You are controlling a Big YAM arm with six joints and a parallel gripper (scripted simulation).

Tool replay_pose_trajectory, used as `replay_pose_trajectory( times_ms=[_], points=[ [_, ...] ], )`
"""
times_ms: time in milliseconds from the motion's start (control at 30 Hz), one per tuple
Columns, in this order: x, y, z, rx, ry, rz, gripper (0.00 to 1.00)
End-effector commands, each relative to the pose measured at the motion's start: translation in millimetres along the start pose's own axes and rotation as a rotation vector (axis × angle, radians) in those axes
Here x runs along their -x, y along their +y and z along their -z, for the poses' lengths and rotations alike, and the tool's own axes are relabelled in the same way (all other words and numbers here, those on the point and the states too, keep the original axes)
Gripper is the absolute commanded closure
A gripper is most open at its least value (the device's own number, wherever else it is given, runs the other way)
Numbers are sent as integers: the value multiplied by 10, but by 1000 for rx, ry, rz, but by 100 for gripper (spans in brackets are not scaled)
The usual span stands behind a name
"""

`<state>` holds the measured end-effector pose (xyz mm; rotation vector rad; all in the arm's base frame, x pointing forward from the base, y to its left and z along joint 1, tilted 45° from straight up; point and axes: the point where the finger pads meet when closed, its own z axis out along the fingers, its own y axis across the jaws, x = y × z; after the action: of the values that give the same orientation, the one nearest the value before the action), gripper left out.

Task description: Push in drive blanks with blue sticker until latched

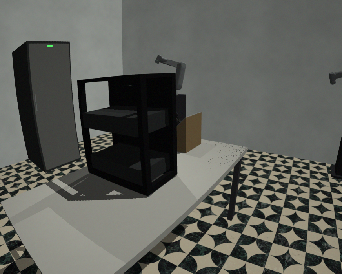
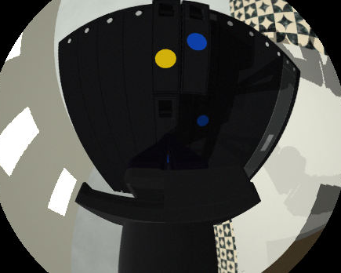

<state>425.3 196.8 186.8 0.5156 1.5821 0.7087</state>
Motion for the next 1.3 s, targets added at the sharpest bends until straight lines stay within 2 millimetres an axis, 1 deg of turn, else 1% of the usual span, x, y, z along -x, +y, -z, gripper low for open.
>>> replay_pose_trajectory(
  times_ms=[0, 433, 733, 833, 1267],
  points=[
    [118, 205, -316, 19, -34, -9, 100],
    [116, 204, -326, 18, -33, -8, 100],
    [117, 221, -520, 18, -33, -8, 100],
    [117, 224, -554, 18, -33, -8, 100],
    [110, 231, -554, 19, -32, -8, 100]
  ],
)
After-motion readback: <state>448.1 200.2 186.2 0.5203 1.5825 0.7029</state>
